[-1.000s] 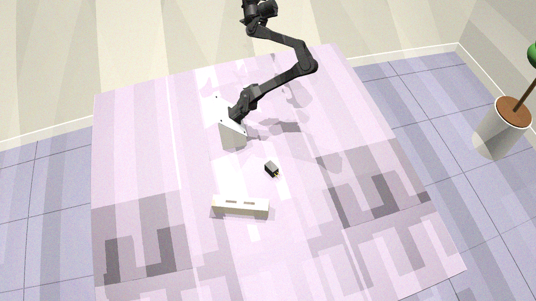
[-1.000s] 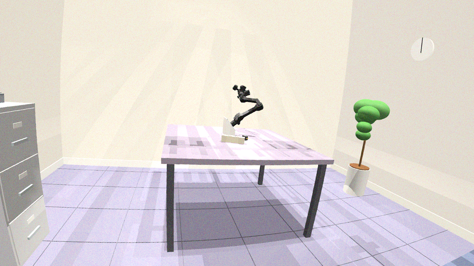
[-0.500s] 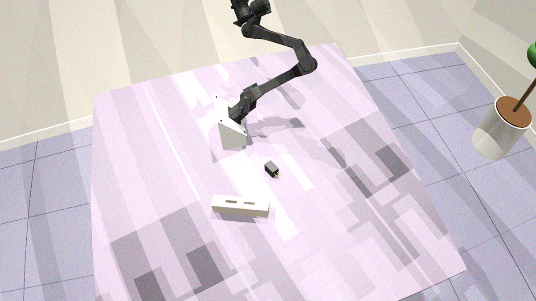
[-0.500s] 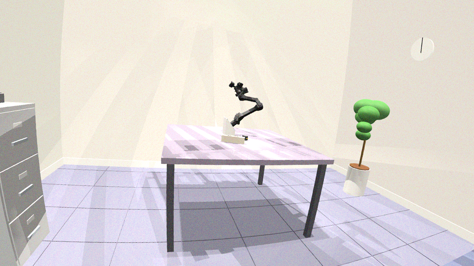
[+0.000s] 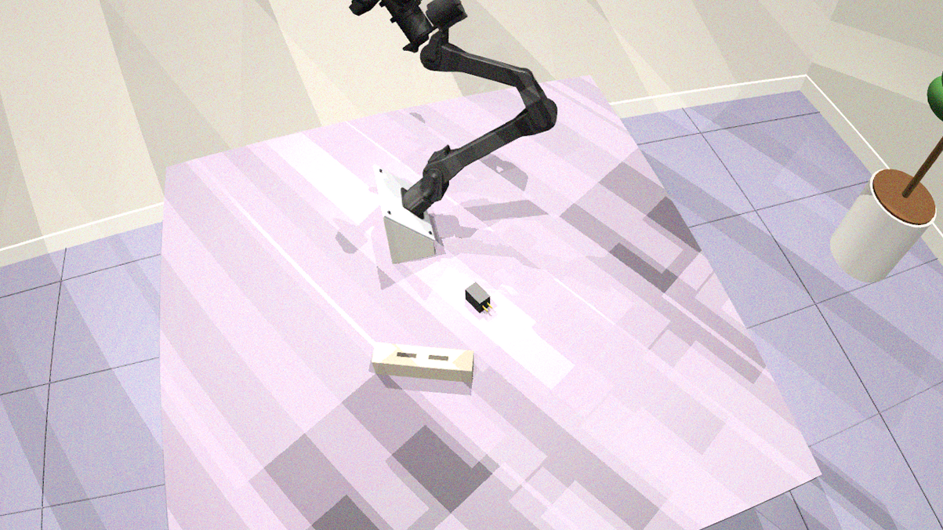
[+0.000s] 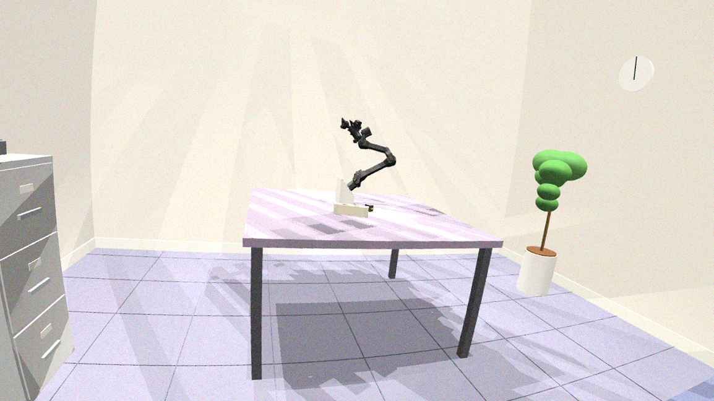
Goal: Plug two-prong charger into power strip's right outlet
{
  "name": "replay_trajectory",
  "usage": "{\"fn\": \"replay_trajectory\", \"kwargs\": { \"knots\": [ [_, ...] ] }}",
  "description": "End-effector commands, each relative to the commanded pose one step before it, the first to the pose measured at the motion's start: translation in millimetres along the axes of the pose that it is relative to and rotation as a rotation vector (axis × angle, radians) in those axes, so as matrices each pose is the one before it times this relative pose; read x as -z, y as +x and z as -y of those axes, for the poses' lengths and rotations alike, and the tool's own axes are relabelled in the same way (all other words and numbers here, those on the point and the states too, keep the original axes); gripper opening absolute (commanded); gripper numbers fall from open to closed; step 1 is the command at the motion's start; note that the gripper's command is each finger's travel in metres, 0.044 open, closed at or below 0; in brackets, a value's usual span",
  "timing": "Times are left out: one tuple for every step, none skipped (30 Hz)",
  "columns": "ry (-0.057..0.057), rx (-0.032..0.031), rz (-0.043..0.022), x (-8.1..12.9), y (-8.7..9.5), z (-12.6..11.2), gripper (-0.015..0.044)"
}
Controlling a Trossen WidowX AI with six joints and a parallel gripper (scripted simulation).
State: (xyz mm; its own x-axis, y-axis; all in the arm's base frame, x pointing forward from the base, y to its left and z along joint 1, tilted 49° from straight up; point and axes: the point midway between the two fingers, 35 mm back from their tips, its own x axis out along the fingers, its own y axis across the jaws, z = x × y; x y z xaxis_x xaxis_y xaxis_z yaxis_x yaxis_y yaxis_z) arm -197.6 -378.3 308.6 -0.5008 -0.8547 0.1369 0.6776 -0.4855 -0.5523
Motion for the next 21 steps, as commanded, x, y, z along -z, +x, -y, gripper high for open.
{"fn": "replay_trajectory", "kwargs": {
  "knots": [
    [0.0034, -0.09852, 0.00203, -5.20, -1.35, -30.25, 0.0440],
    [-0.0002, -0.01903, 0.00283, -1.93, -0.18, -6.05, 0.0440],
    [-0.0002, -0.01903, 0.00285, -1.94, -0.17, -6.05, 0.0440],
    [-0.0003, -0.01902, 0.00288, -1.94, -0.15, -6.05, 0.0440],
    [-0.0004, -0.01902, 0.00290, -1.95, -0.13, -6.05, 0.0440],
    [-0.0004, -0.01902, 0.00293, -1.96, -0.12, -6.04, 0.0440],
    [-0.0005, -0.01902, 0.00295, -1.96, -0.10, -6.04, 0.0440],
    [-0.0005, -0.01902, 0.00297, -1.97, -0.08, -6.04, 0.0440],
    [-0.0006, -0.01901, 0.00299, -1.98, -0.07, -6.04, 0.0440],
    [-0.0007, -0.01901, 0.00301, -1.98, -0.05, -6.04, 0.0440],
    [-0.0007, -0.01901, 0.00303, -1.99, -0.03, -6.04, 0.0440],
    [-0.0016, -0.02144, -0.00052, -1.01, 0.38, -6.56, 0.0440],
    [-0.0018, -0.02234, -0.00051, -1.07, 0.41, -6.84, 0.0440],
    [-0.0019, -0.02234, -0.00047, -1.09, 0.43, -6.84, 0.0440],
    [-0.0019, -0.02234, -0.00044, -1.10, 0.45, -6.83, 0.0440],
    [-0.0020, -0.02233, -0.00042, -1.12, 0.47, -6.83, 0.0440],
    [-0.0021, -0.02233, -0.00039, -1.13, 0.50, -6.83, 0.0440],
    [-0.0022, -0.02232, -0.00037, -1.15, 0.52, -6.82, 0.0440],
    [-0.0023, -0.02231, -0.00034, -1.16, 0.54, -6.82, 0.0440],
    [-0.0024, -0.02231, -0.00033, -1.17, 0.56, -6.81, 0.0440],
    [-0.0025, -0.02230, -0.00031, -1.18, 0.58, -6.81, 0.0440]
  ]
}}
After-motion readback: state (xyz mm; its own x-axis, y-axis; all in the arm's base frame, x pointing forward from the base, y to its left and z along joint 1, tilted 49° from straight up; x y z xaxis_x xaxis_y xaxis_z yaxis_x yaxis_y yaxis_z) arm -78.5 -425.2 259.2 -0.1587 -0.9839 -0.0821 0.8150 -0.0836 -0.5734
